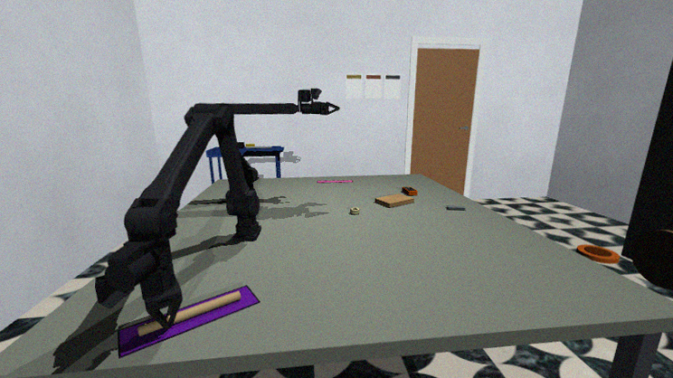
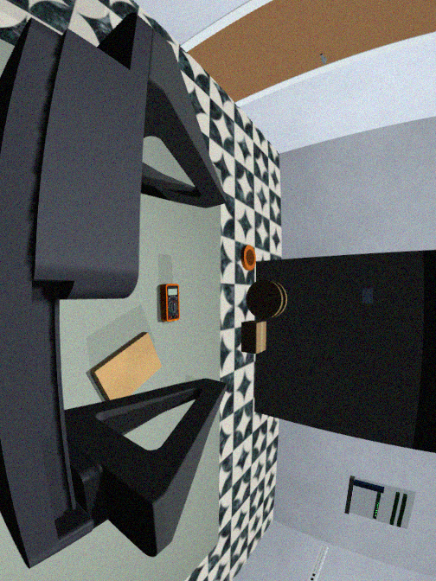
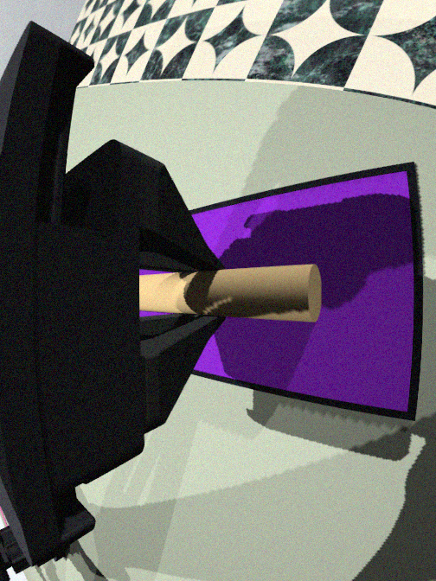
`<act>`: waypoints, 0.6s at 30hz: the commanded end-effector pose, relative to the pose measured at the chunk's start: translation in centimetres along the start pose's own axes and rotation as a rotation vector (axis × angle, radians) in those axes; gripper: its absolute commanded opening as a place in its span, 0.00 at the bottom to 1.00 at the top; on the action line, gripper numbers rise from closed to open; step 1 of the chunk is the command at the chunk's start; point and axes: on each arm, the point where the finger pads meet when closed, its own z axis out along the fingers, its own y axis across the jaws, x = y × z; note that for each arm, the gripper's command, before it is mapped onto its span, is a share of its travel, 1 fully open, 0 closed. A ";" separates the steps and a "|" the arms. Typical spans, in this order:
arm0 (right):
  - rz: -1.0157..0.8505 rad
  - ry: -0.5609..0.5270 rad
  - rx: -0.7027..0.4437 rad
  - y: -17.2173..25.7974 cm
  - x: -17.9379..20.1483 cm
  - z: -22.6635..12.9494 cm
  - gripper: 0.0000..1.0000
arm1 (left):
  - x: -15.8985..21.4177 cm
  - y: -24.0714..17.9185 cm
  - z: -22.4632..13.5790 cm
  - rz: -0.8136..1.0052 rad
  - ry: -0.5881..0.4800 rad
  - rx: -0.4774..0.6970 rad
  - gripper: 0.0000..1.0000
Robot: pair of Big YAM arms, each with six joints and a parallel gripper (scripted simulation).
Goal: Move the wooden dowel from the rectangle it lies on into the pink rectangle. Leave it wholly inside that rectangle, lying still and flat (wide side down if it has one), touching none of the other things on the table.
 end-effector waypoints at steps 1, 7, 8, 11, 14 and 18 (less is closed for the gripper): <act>0.000 -0.048 -0.054 2.3 -1.4 -2.9 0.00 | -2.2 -0.4 -0.6 -0.014 -0.037 0.005 1.00; -0.001 -0.053 -0.061 2.5 -1.5 -3.7 0.00 | -2.2 -0.4 -0.6 -0.014 -0.037 0.005 1.00; 0.000 -0.050 -0.057 2.1 -1.5 -3.6 0.00 | -2.2 -0.4 -0.6 -0.014 -0.037 0.005 1.00; -0.002 -0.062 -0.072 2.6 -1.6 -5.0 0.00 | -2.2 -0.4 -0.6 -0.014 -0.037 0.005 1.00; -0.004 -0.060 -0.071 2.6 -1.5 -5.5 0.00 | -2.2 -0.4 -0.6 -0.014 -0.037 0.005 1.00; -0.006 -0.053 -0.063 2.5 -1.3 -5.7 0.00 | -2.2 -0.4 -0.6 -0.014 -0.037 0.005 1.00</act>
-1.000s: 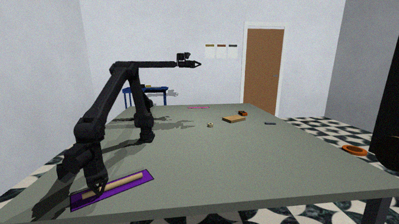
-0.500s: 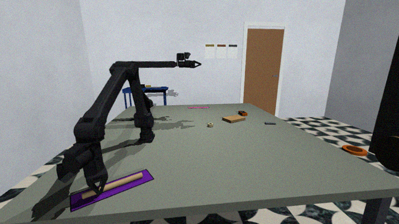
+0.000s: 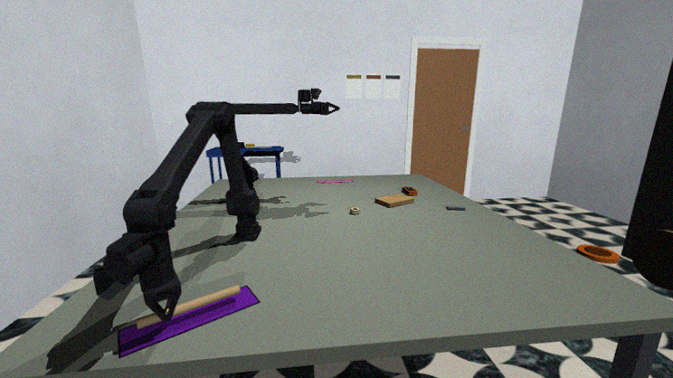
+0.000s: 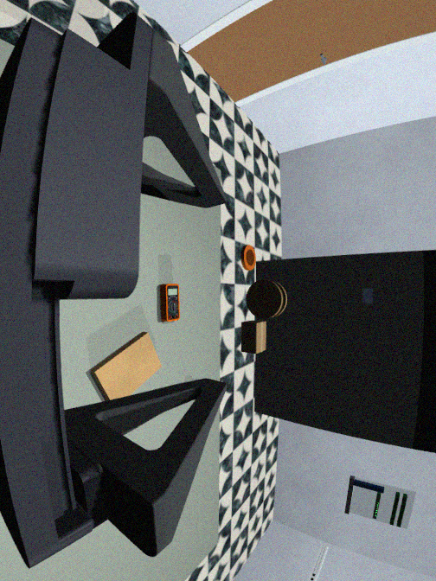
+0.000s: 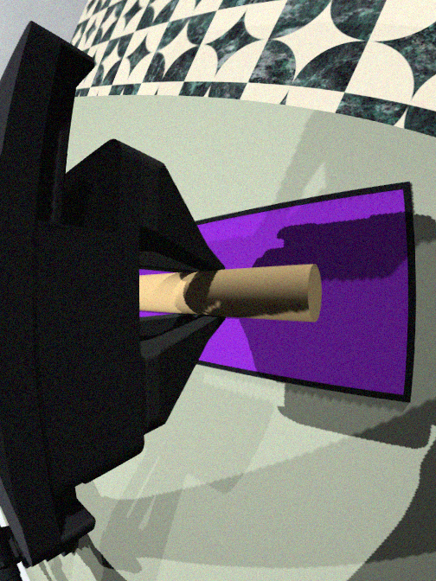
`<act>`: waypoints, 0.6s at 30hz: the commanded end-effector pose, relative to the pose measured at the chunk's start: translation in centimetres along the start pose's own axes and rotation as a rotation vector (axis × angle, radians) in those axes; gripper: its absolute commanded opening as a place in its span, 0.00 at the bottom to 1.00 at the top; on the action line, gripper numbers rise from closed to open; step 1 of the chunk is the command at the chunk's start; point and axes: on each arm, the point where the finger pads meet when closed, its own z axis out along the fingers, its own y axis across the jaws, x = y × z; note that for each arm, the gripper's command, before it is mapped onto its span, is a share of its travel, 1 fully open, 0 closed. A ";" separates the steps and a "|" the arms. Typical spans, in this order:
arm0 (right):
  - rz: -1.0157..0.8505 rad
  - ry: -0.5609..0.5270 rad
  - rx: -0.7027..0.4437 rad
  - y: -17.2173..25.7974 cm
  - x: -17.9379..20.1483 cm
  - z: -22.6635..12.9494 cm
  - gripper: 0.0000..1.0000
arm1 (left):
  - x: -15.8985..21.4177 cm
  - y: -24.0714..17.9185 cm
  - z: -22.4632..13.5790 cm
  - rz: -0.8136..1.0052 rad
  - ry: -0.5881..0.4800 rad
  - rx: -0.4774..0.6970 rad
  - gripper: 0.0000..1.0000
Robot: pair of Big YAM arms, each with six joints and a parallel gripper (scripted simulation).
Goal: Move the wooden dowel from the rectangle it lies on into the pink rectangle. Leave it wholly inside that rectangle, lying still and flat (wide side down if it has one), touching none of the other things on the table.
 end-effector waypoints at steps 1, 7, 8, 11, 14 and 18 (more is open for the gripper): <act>-0.006 -0.050 -0.060 2.5 -1.3 -4.1 0.00 | -2.2 -0.4 -0.6 -0.014 -0.037 0.005 1.00; -0.003 -0.043 -0.053 2.2 -1.5 -4.3 0.00 | -2.2 -0.4 -0.6 -0.014 -0.037 0.005 1.00; -0.009 -0.044 -0.054 2.5 -1.2 -4.6 0.00 | -2.2 -0.4 -0.6 -0.014 -0.037 0.005 1.00; -0.011 -0.054 -0.068 2.6 -1.3 -5.9 0.00 | -2.2 -0.4 -0.6 -0.014 -0.037 0.005 1.00; -0.013 -0.054 -0.068 2.6 -1.2 -6.5 0.00 | -2.2 -0.4 -0.6 -0.014 -0.037 0.005 1.00; -0.017 -0.046 -0.060 2.6 -1.0 -6.6 0.00 | -2.2 -0.4 -0.6 -0.014 -0.037 0.005 1.00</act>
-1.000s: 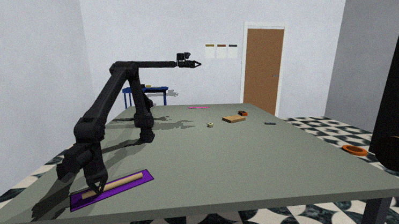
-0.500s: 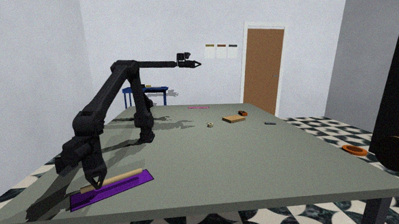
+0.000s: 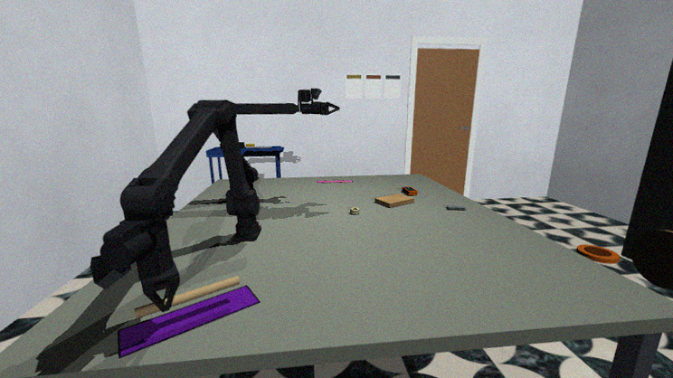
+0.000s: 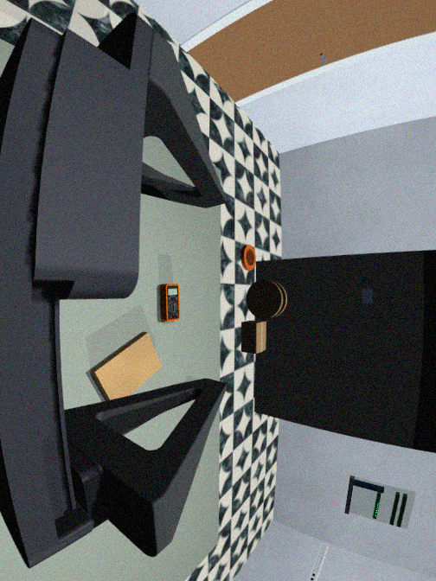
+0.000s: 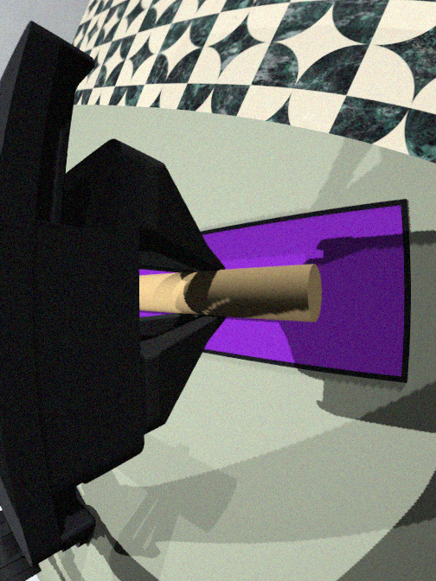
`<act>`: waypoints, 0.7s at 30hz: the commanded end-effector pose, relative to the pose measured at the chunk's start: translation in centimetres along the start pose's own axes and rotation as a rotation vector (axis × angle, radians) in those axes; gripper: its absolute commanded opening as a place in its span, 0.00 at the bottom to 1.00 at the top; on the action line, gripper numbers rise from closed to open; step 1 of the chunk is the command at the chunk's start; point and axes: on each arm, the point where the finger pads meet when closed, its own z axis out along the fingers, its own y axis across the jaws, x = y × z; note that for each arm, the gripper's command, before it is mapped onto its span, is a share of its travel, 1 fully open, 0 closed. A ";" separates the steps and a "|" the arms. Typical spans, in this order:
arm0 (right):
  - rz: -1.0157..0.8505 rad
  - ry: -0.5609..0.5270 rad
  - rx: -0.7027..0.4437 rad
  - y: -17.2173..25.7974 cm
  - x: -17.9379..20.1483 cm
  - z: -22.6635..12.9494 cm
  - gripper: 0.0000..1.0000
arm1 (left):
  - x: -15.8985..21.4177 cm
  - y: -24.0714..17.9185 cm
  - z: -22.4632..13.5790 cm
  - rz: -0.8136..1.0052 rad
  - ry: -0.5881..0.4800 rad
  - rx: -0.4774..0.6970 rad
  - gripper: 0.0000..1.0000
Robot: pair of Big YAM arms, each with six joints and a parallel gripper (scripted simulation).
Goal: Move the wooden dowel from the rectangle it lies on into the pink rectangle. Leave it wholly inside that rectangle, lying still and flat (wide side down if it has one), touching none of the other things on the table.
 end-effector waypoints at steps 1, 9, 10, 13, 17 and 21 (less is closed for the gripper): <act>-0.018 -0.054 -0.069 2.6 -1.1 -4.6 0.00 | -2.2 -0.4 -0.6 -0.014 -0.037 0.005 1.00; -0.020 -0.055 -0.071 2.5 -1.1 -5.8 0.00 | -2.2 -0.4 -0.6 -0.014 -0.037 0.005 1.00; -0.021 -0.056 -0.072 2.6 -1.1 -6.0 0.00 | -2.2 -0.4 -0.6 -0.014 -0.037 0.005 1.00; -0.022 -0.043 -0.057 2.5 -1.0 -5.1 0.00 | -2.2 -0.4 -0.6 -0.014 -0.037 0.005 1.00; -0.037 -0.061 -0.066 3.3 1.1 -5.4 0.00 | -2.2 -0.4 -0.6 -0.014 -0.037 0.005 1.00; -0.063 -0.059 -0.052 3.5 3.3 -4.5 0.00 | -2.2 -0.4 -0.6 -0.014 -0.037 0.005 1.00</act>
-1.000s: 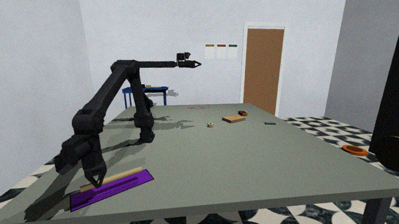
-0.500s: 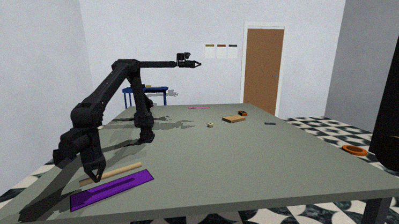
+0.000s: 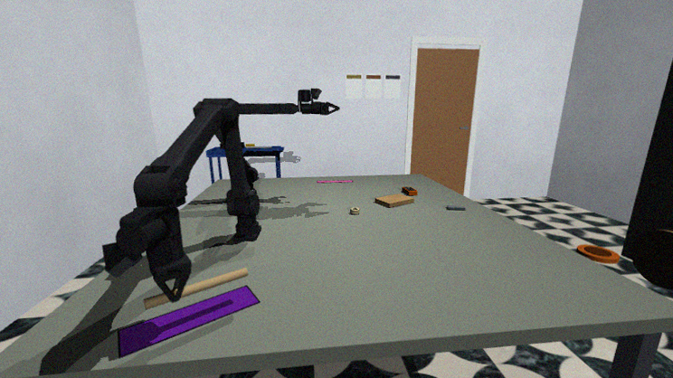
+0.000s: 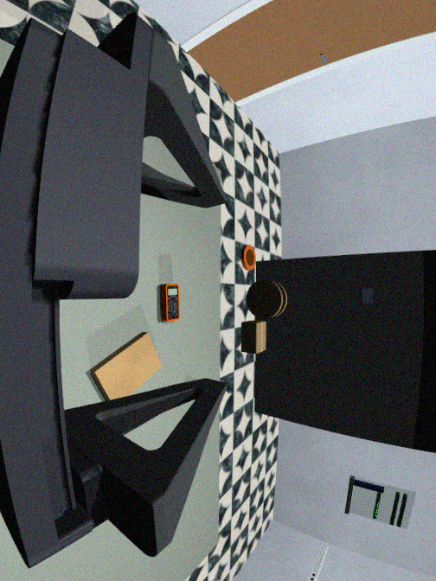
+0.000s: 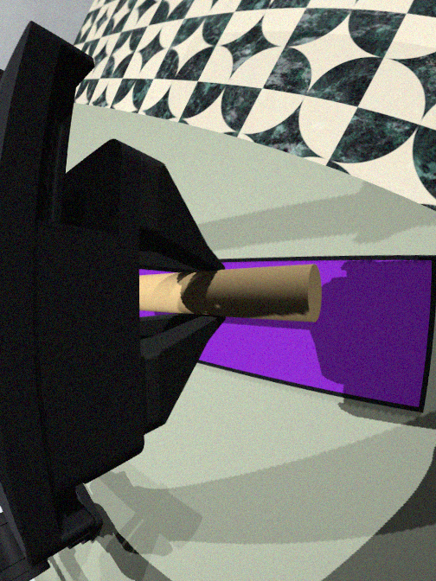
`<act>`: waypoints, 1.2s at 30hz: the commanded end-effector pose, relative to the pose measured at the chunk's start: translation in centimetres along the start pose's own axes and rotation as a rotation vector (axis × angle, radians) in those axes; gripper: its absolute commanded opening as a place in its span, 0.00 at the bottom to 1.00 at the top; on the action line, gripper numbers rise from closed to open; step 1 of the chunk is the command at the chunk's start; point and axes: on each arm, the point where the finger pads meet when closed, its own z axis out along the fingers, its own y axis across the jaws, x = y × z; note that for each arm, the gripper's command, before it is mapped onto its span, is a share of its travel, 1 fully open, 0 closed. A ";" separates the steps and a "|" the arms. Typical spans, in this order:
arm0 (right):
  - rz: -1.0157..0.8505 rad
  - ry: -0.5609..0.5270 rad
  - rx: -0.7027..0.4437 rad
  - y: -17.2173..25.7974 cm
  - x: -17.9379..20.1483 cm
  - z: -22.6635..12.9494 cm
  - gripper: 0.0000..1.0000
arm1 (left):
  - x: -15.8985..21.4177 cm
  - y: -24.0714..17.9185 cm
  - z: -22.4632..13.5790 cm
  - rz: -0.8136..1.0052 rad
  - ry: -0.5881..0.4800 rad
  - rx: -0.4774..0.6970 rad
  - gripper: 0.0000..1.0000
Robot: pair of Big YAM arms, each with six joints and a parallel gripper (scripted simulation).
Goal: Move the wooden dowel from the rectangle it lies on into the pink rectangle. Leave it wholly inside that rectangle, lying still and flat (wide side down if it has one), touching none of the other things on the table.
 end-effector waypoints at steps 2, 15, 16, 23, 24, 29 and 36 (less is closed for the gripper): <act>-0.024 -0.030 -0.022 1.6 2.1 -1.1 0.00 | -2.2 -0.4 -0.6 -0.014 -0.037 0.005 1.00; -0.172 -0.099 -0.054 5.9 10.1 -3.1 0.00 | -2.2 -0.4 -0.6 -0.014 -0.037 0.005 1.00; -0.184 -0.104 -0.057 6.2 10.7 -3.2 0.00 | -2.2 -0.4 -0.6 -0.014 -0.037 0.005 1.00; -0.246 -0.125 -0.069 7.4 14.1 -3.8 0.00 | -2.2 -0.4 -0.6 -0.014 -0.037 0.005 1.00; -0.258 -0.129 -0.073 7.6 14.8 -3.9 0.00 | -2.2 -0.4 -0.6 -0.014 -0.037 0.005 1.00; -0.322 -0.151 -0.096 8.8 18.5 -4.7 0.00 | -2.2 -0.4 -0.6 -0.014 -0.037 0.005 1.00; -0.380 -0.172 -0.117 9.8 22.0 -5.3 0.00 | -2.2 -0.4 -0.6 -0.014 -0.037 0.005 1.00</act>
